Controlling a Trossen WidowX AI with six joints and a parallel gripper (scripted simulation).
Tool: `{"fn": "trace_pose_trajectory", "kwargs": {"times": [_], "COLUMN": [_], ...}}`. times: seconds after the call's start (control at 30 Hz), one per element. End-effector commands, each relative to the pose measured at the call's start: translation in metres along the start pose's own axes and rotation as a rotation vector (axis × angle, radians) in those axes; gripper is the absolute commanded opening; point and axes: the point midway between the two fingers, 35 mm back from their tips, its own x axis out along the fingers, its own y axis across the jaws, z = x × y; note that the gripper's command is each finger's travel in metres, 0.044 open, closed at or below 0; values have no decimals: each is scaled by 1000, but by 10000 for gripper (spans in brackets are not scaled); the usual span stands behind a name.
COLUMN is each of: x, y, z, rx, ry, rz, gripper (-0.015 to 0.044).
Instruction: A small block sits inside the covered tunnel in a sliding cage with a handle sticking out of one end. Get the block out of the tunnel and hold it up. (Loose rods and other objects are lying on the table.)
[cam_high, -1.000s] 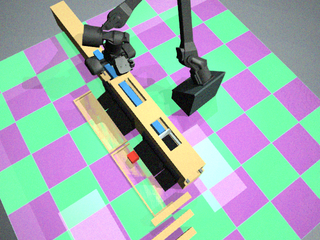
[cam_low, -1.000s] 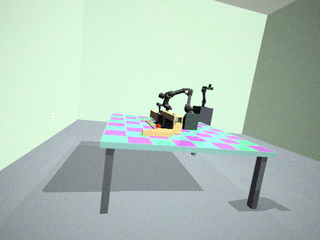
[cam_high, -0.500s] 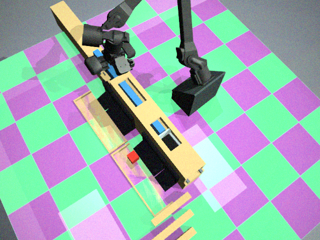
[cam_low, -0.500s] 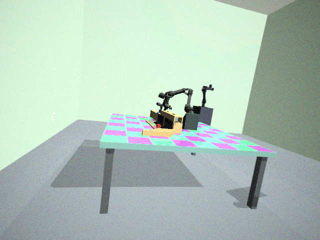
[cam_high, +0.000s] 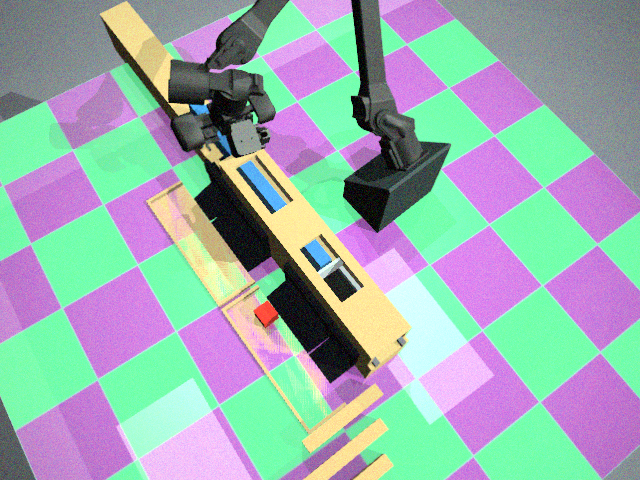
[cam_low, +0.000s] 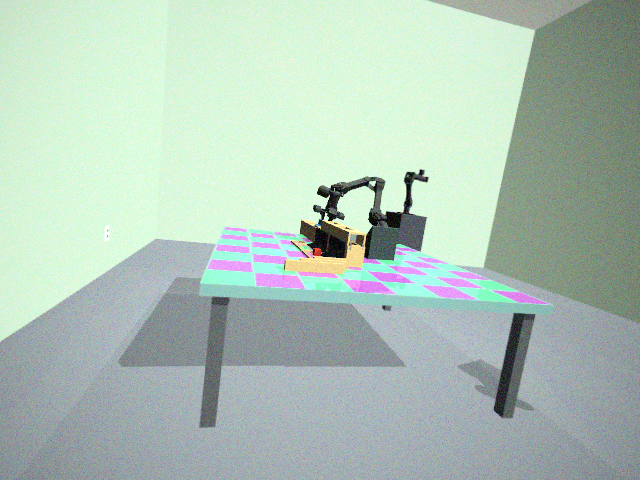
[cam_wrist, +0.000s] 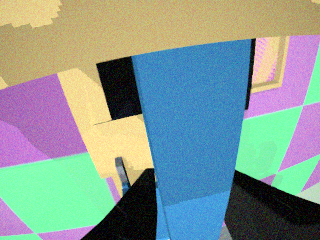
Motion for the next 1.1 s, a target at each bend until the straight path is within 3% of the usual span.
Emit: {"fn": "trace_pose_trajectory", "kwargs": {"times": [0.0, 0.43, 0.47, 0.73, 0.97, 1.07], "x": [-7, -9, -6, -10, -34, -44], "y": [1, 3, 1, 0, -6, -6], "z": [46, 56, 15, 14, 3, -1], "rx": [-80, -82, 16, 6, -57, -80], "ry": [-100, -98, 19, 7, -69, -96], "rz": [-36, -37, -9, -12, -32, -37], "gripper": [0, 0, 26, 236, 420, 440]}}
